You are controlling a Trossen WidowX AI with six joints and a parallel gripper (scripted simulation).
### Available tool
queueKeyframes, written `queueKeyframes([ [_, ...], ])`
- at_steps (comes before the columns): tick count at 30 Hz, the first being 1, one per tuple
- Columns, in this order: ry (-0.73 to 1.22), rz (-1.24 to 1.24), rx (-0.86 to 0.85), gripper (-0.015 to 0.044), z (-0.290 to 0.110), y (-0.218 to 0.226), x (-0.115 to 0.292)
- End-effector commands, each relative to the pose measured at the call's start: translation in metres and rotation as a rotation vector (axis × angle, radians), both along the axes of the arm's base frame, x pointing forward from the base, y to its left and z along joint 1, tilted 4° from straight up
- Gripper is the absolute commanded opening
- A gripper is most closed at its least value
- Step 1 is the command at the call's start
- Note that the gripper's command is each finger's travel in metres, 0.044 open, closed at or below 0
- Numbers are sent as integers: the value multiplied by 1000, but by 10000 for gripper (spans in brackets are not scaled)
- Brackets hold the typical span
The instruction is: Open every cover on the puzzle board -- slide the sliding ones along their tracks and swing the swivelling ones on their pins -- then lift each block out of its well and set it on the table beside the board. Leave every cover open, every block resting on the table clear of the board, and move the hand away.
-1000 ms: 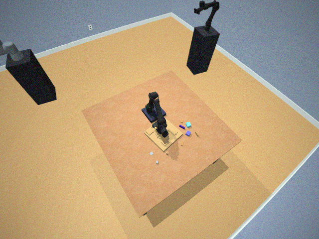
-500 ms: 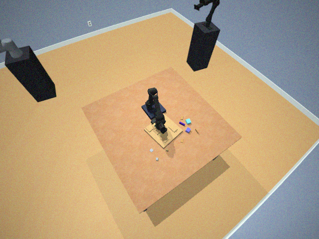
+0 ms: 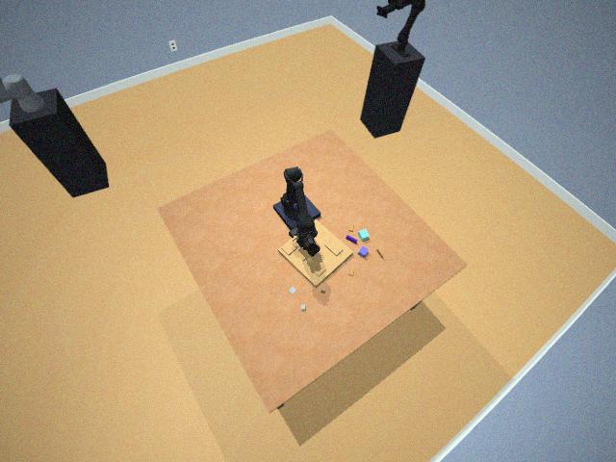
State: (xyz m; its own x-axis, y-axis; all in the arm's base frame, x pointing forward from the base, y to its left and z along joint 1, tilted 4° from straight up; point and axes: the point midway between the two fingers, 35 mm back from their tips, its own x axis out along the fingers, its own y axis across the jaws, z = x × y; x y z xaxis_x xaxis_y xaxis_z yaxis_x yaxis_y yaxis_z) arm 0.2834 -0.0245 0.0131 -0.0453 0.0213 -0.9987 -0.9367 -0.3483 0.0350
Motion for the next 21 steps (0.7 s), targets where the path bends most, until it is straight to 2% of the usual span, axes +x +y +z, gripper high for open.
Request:
queueKeyframes([
  [1,6,3,-1,0,-1,-1,-5],
  [21,8,3,-1,0,0,-4,-27],
])
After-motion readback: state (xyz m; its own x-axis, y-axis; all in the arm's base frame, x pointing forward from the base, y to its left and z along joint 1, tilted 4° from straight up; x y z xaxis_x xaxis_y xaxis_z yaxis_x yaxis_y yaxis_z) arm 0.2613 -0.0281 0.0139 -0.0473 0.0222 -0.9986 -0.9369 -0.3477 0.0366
